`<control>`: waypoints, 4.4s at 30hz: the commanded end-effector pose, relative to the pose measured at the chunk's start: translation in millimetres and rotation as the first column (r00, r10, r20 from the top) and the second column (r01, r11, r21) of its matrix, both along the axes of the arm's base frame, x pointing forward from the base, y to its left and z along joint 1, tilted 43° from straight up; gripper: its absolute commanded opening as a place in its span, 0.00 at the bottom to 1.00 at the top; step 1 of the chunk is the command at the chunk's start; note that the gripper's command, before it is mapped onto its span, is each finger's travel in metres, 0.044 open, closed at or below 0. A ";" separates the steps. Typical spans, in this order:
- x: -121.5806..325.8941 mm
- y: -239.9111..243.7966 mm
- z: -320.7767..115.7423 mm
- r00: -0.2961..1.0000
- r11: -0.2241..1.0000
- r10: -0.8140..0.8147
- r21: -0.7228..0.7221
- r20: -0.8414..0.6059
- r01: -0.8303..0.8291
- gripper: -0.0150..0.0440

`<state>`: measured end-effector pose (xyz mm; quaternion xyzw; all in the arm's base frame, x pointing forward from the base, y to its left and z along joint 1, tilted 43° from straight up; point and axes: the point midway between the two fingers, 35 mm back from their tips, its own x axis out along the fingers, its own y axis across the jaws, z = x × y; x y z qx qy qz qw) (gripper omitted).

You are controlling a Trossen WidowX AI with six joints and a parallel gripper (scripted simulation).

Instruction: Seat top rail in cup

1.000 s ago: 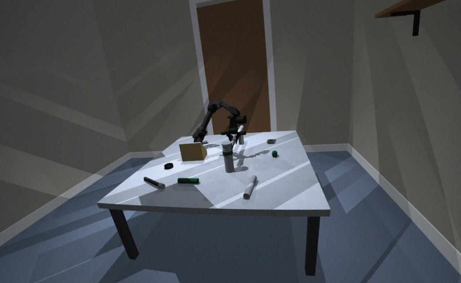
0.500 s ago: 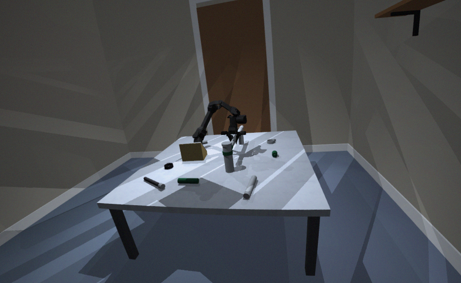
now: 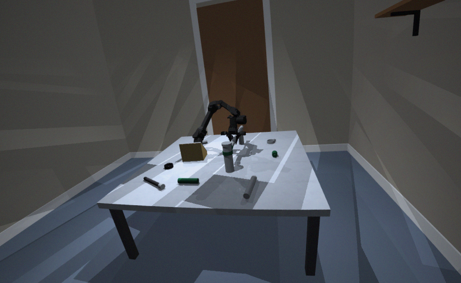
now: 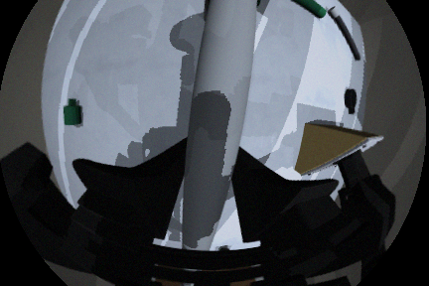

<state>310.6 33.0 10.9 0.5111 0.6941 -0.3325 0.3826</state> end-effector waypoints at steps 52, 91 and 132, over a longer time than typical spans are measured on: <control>8.8 -24.9 -12.5 1.000 1.000 -0.003 -0.010 0.010 0.003 0.25; 7.7 -18.4 29.1 1.000 1.000 0.009 0.003 -0.005 -0.009 1.00; 12.7 -40.4 77.8 1.000 1.000 0.014 0.001 -0.003 -0.014 1.00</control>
